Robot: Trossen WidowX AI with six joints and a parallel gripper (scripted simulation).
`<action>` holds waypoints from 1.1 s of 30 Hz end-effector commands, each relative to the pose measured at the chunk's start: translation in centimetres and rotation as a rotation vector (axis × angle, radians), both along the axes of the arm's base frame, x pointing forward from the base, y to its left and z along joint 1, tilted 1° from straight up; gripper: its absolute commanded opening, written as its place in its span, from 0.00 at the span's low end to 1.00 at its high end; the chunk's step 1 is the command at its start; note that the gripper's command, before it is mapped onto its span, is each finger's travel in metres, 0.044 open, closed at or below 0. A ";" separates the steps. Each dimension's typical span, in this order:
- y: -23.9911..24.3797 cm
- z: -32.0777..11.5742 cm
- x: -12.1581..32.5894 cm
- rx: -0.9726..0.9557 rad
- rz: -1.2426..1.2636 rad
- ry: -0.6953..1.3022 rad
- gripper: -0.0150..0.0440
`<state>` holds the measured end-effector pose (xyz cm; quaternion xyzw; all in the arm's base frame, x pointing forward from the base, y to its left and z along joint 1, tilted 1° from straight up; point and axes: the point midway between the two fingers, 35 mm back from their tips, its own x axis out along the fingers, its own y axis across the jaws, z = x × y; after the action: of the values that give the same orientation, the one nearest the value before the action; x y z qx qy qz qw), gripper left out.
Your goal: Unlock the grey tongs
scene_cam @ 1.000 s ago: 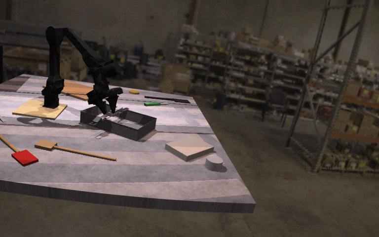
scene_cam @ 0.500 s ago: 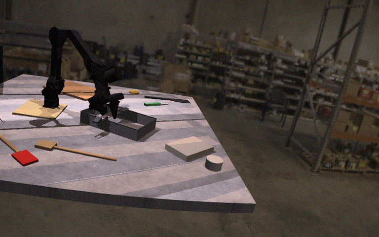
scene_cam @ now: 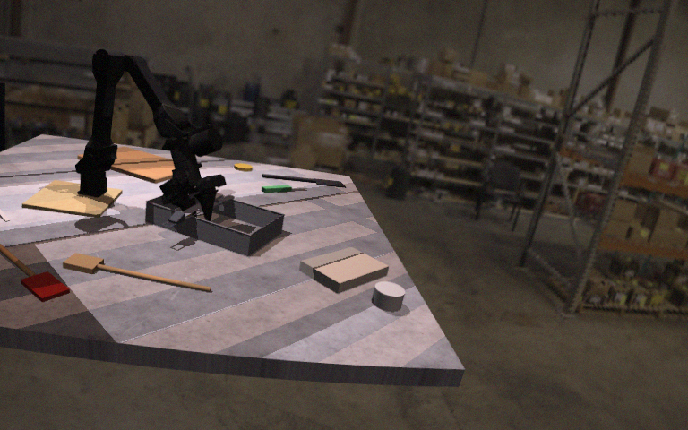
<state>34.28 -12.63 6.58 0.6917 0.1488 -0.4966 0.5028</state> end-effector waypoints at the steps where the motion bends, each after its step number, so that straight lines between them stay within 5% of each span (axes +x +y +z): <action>1: 0.0 0.0 0.0 0.000 0.000 0.000 0.63; 28: 0.0 0.0 0.0 0.000 0.000 0.000 0.32; 33: 0.0 0.0 0.0 0.000 0.000 0.000 0.10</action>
<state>34.31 -12.64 6.67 0.6919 0.1475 -0.4958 0.5037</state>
